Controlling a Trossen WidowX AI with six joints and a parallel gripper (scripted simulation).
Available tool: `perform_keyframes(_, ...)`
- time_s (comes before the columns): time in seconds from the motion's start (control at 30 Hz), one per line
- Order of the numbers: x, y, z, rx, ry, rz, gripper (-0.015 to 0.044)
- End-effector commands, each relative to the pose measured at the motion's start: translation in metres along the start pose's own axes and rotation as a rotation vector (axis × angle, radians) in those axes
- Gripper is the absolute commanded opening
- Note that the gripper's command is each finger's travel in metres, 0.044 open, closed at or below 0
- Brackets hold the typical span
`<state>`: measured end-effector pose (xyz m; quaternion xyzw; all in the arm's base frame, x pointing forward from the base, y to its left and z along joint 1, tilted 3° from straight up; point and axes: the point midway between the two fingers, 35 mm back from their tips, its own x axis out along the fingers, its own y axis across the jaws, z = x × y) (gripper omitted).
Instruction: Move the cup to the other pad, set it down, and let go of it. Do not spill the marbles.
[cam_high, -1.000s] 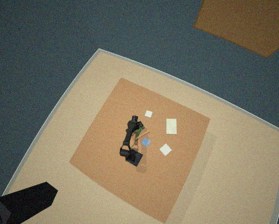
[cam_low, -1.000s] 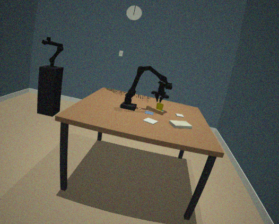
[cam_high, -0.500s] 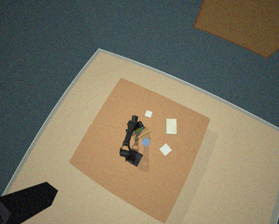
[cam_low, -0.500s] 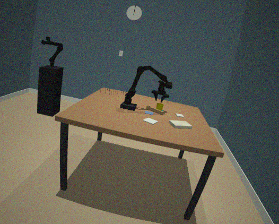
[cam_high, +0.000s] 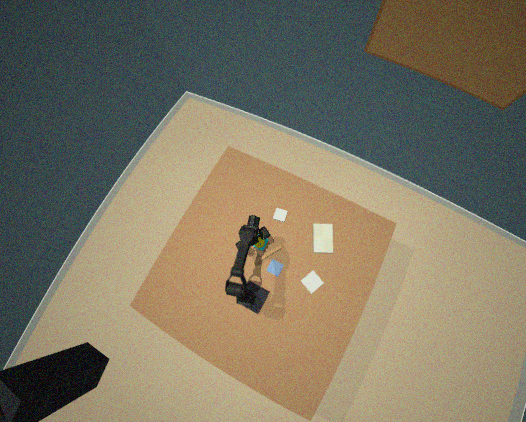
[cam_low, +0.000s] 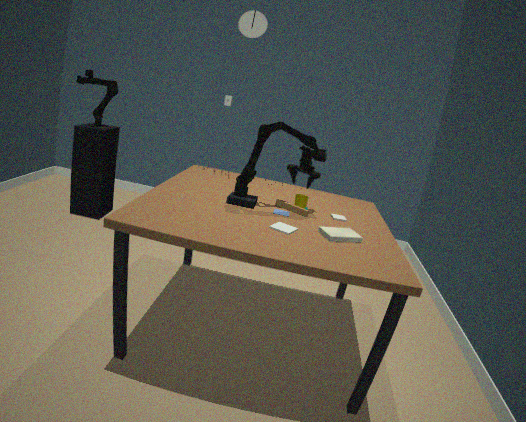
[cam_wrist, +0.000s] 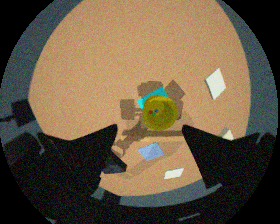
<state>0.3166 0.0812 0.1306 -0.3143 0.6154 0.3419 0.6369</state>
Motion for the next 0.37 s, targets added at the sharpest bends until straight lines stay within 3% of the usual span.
perform_keyframes(0.0, -0.015, 0.000, 0.000, -0.005, -0.003, 0.000, 0.0440)
perform_keyframes(0.33, -0.028, -0.001, 0.000, -0.002, -0.003, -0.003, 0.0440)
